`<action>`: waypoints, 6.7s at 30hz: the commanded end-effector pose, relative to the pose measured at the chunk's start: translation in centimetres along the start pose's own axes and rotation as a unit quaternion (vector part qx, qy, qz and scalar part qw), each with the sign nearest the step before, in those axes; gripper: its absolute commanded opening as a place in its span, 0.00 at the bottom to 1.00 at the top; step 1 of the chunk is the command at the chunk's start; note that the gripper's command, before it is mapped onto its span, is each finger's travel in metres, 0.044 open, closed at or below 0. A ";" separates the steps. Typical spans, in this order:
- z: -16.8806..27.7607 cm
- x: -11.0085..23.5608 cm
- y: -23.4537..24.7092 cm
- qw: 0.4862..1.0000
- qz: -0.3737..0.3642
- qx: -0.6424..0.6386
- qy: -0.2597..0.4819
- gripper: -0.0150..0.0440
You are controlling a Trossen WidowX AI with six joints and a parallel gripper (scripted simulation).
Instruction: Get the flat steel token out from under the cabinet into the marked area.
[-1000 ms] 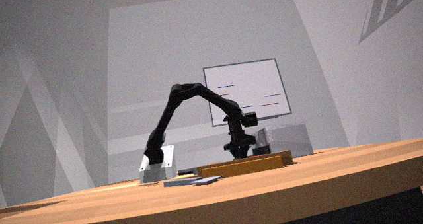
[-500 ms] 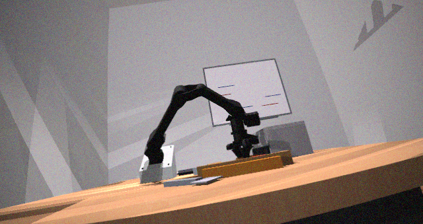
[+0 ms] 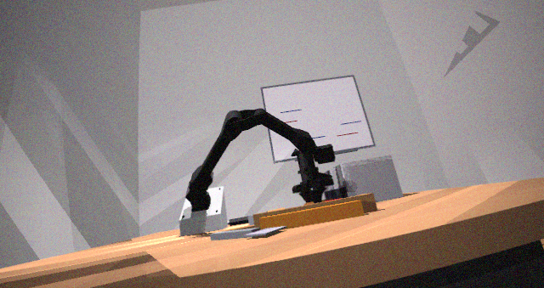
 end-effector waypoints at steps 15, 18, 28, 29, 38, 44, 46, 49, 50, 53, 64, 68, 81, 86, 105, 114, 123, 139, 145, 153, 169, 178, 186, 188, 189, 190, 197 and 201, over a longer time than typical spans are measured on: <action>-0.5 -0.1 2.2 1.000 -0.001 0.006 0.001 0.25; -0.5 -0.1 2.5 1.000 -0.001 0.006 0.001 0.25; -0.7 -0.1 3.3 1.000 -0.001 0.006 0.001 0.25; -0.7 -0.1 3.4 1.000 -0.001 0.006 0.001 0.25; -0.9 -0.1 4.1 1.000 -0.002 0.006 0.001 0.25; -1.0 -0.1 4.6 1.000 -0.002 0.006 0.001 0.25; -1.0 -0.1 4.8 1.000 -0.002 0.006 0.001 0.25; -1.1 -0.1 5.0 1.000 -0.002 0.006 0.001 0.25; -1.1 -0.1 5.1 1.000 -0.002 0.006 0.001 0.25; -1.2 -0.1 5.4 1.000 -0.002 0.006 0.001 0.25; -1.4 -0.1 6.3 1.000 -0.002 0.006 0.001 0.25; -1.4 -0.1 6.6 1.000 -0.002 0.006 0.001 0.25; -1.5 -0.1 6.9 1.000 -0.002 0.006 0.001 0.25; -1.4 -0.1 6.9 1.000 -0.002 0.006 0.001 0.25; 0.4 -0.2 7.1 1.000 -0.002 0.007 0.001 0.25; 1.2 -0.2 7.3 1.000 -0.002 0.007 0.001 0.25; 2.1 -0.2 7.4 1.000 -0.002 0.007 0.002 0.25; 3.7 -0.2 7.7 1.000 -0.003 0.008 0.002 0.25; 4.4 -0.2 7.9 1.000 -0.003 0.008 0.002 0.25; 5.2 -0.2 8.0 1.000 -0.003 0.008 0.002 0.25; 7.0 -0.2 8.4 1.000 -0.003 0.008 0.003 0.25; 8.0 -0.2 8.6 1.000 -0.003 0.009 0.003 0.25; 8.9 -0.2 8.7 1.000 -0.003 0.009 0.003 0.25; 9.2 -0.2 8.8 1.000 -0.003 0.009 0.003 0.25; 9.3 -0.2 8.8 1.000 -0.003 0.009 0.003 0.25; 9.4 -0.2 8.8 1.000 -0.003 0.009 0.003 0.25; 10.2 -0.2 9.0 1.000 -0.003 0.009 0.003 0.25; 10.7 -0.2 9.0 1.000 -0.003 0.009 0.004 0.25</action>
Point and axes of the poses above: the point midway between the two fingers, 35 mm back from their tips, its own x axis back along the fingers, its own y axis across the jaws, z = x × y, the point moved 2 cm from there along x, back along the fingers, and after that the axes turned 13 degrees about x, right-handed, at the moved point
